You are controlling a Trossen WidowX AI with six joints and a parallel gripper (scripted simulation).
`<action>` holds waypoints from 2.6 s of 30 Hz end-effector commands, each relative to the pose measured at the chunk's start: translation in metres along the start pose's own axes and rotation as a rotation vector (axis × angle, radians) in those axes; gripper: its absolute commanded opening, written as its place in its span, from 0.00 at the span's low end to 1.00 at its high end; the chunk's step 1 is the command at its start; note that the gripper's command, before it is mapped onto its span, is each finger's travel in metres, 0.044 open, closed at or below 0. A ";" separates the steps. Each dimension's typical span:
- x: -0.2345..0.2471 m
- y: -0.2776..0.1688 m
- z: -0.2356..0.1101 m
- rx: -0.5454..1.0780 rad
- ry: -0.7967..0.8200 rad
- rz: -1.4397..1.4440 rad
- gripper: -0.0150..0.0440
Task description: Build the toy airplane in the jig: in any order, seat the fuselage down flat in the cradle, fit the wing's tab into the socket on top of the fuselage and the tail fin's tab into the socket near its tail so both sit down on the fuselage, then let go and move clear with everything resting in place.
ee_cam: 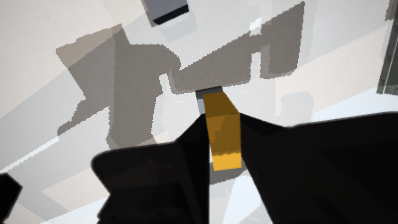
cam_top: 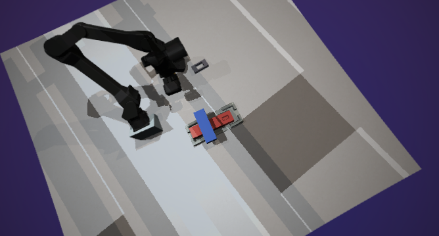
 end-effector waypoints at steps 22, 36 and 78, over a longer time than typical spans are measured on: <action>0.001 0.006 -0.077 -0.025 -0.046 0.037 0.25; 0.000 0.007 -0.105 -0.026 -0.048 0.047 0.25; -0.076 0.095 -0.101 0.004 -0.045 -0.009 0.25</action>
Point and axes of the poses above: the point midway between the two fingers, 35 mm back from their tips, its own z axis out along the fingers, its own x axis across the jaws, y = z × x, the point moved 2 cm from there along -z, back along the fingers, and after that the axes turned 2 degrees about z, right-handed, at the moved point
